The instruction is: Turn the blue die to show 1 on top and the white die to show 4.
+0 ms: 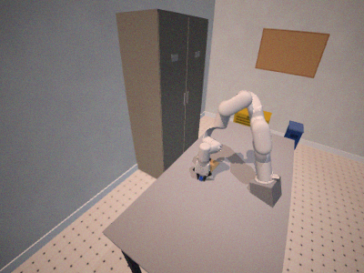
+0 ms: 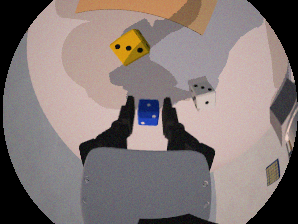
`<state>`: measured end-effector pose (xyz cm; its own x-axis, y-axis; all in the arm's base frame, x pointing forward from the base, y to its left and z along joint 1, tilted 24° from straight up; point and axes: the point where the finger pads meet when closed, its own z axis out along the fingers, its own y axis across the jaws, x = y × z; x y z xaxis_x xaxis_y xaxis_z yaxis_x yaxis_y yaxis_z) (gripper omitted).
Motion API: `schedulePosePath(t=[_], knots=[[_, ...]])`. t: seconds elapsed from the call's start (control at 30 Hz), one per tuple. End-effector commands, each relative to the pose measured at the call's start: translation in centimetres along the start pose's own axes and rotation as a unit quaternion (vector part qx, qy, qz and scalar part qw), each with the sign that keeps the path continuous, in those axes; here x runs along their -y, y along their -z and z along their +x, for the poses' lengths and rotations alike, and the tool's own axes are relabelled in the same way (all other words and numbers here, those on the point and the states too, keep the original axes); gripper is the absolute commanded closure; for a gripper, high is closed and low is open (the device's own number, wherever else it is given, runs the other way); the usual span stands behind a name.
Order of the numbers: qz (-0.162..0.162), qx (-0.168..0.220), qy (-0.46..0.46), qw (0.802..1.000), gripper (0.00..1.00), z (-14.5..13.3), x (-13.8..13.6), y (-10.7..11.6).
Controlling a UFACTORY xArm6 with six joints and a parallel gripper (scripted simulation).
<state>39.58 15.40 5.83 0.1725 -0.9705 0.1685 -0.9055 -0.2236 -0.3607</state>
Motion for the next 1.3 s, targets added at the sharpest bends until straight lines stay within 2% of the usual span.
schedulePosePath(t=[0.0, 0.2, 0.23, 1.27], knots=[[0.001, 0.000, 0.000, 1.000, 0.58, -0.03, 0.12, 0.07], [0.001, 0.000, 0.000, 1.000, 0.58, -0.03, 0.12, 0.07], [0.001, 0.000, 0.000, 1.000, 0.79, -0.03, 0.12, 0.07], [0.001, 0.000, 0.000, 1.000, 0.79, -0.03, 0.12, 0.07]])
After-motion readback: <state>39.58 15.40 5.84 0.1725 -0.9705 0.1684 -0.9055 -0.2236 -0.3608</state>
